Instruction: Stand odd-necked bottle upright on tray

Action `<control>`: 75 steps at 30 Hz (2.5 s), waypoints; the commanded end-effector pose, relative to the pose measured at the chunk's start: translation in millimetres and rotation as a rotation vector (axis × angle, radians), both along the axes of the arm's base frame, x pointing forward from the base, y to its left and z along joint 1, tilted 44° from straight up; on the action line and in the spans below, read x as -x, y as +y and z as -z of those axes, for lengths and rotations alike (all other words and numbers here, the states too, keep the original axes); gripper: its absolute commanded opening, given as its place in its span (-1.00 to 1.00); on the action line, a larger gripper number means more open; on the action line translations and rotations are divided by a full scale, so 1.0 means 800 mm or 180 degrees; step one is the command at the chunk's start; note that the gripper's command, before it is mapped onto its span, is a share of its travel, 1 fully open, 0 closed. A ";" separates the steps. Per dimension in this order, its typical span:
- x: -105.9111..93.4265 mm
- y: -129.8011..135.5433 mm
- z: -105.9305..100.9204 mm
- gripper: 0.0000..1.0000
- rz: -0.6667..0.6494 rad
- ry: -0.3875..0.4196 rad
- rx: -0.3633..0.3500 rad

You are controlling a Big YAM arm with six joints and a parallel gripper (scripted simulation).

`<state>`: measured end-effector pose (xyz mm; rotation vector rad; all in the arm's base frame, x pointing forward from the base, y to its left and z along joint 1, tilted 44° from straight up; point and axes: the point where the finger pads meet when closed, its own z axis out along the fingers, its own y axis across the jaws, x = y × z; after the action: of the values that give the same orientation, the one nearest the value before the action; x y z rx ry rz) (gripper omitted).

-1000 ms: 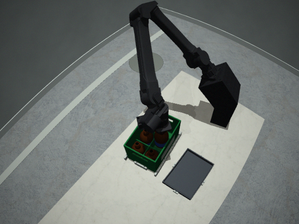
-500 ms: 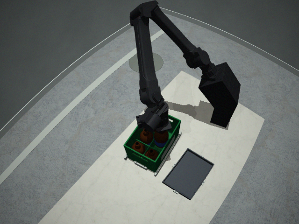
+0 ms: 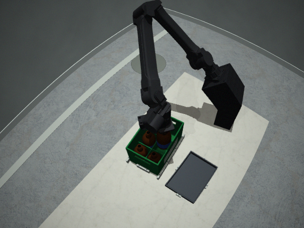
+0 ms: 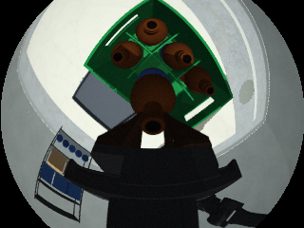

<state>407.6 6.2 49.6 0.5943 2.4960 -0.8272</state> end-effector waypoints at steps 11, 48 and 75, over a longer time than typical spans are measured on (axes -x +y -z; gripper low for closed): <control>-0.020 0.036 -0.044 -1.00 -0.0062 -0.0242 -0.0069; -0.019 0.040 -0.049 -1.00 -0.0062 -0.0250 -0.0073; -0.019 0.040 -0.049 -1.00 -0.0062 -0.0250 -0.0073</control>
<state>405.1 17.6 66.4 0.5989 2.4934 -0.8296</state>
